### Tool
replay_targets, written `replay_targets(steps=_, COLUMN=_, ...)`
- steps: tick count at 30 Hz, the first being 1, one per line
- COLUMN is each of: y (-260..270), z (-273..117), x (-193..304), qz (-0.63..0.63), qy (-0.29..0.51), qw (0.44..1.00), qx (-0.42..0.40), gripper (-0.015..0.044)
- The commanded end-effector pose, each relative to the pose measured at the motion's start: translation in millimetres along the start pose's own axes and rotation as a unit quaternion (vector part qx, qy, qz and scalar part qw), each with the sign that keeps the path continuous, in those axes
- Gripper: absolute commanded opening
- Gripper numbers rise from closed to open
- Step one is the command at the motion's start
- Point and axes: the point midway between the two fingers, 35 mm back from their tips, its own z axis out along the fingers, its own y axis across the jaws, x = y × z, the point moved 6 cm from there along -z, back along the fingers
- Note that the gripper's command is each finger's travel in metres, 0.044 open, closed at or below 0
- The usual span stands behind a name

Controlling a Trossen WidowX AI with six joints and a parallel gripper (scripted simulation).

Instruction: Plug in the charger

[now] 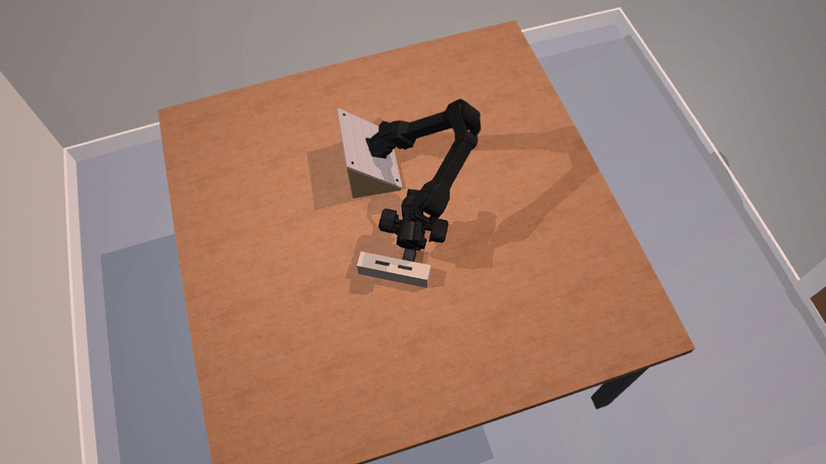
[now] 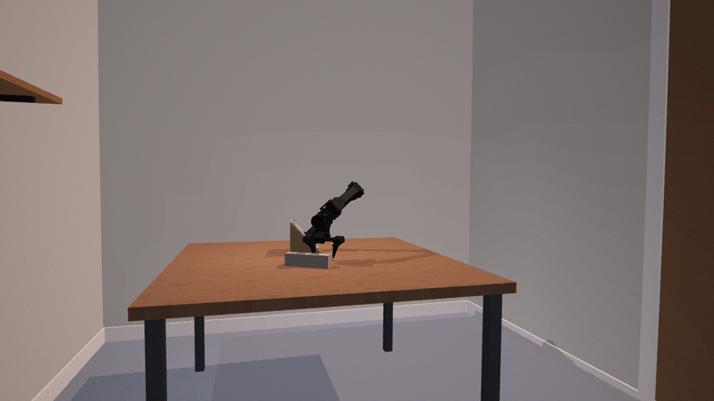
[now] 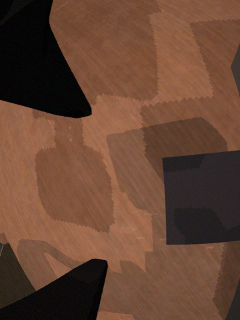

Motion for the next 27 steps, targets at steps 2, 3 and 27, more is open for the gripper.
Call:
replay_targets(steps=2, y=1.0, z=-15.4, x=2.7, qz=0.021, qy=-0.066, qw=0.997, qx=0.021, gripper=0.0440)
replay_targets(steps=3, y=1.5, z=-22.0, x=4.3, qz=0.031, qy=-0.095, qw=0.995, qx=0.027, gripper=0.0440)
replay_targets(steps=27, y=5.7, z=-66.6, x=17.3, qz=0.107, qy=-0.298, qw=0.948, qx=0.023, gripper=0.0440)
